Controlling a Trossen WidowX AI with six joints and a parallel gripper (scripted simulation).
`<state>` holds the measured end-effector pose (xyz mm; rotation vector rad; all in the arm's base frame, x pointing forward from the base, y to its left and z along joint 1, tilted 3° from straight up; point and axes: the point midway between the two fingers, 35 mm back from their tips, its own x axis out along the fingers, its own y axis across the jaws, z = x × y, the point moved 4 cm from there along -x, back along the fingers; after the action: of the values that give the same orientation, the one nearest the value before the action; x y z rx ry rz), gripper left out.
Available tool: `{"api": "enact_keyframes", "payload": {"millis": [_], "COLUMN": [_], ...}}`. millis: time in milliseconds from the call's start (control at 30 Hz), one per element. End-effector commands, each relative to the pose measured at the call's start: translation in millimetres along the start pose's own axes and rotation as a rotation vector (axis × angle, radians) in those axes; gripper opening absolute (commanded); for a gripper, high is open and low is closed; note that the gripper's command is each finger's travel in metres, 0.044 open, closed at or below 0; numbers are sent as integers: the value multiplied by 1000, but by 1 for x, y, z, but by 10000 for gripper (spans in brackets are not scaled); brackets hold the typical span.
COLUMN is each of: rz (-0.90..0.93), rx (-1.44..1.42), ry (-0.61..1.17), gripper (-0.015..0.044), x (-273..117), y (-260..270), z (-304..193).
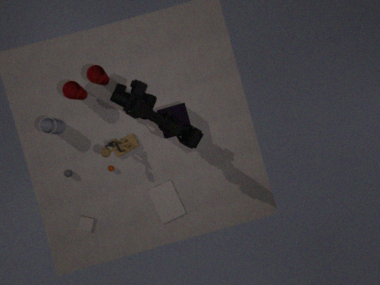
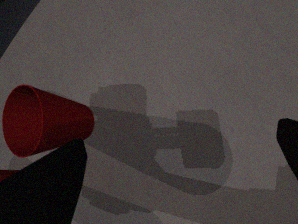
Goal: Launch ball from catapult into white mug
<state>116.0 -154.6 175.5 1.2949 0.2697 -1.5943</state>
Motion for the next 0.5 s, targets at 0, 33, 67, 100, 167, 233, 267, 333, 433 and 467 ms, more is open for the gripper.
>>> {"api": "enact_keyframes", "payload": {"millis": [0, 33, 67, 100, 167, 233, 267, 333, 433, 467], "rz": [7, 8, 10, 11, 15, 20, 22, 28, 37, 40], "rx": [-153, -186, -219, -252, -318, -384, -417, -483, -582, -615], "ry": [55, 66, 77, 88, 109, 131, 141, 162, 193, 203], "gripper": [440, 440, 440, 440, 440, 440, 440, 440, 440, 440], "x": [-3, -3, -4, -4, -5, -6, -7, -8, -10, -11], "y": [12, 14, 17, 19, 24, 28, 30, 34, 40, 42], "z": [-12, -15, -18, -20, -26, -32, -35, -42, -51, -55]}}
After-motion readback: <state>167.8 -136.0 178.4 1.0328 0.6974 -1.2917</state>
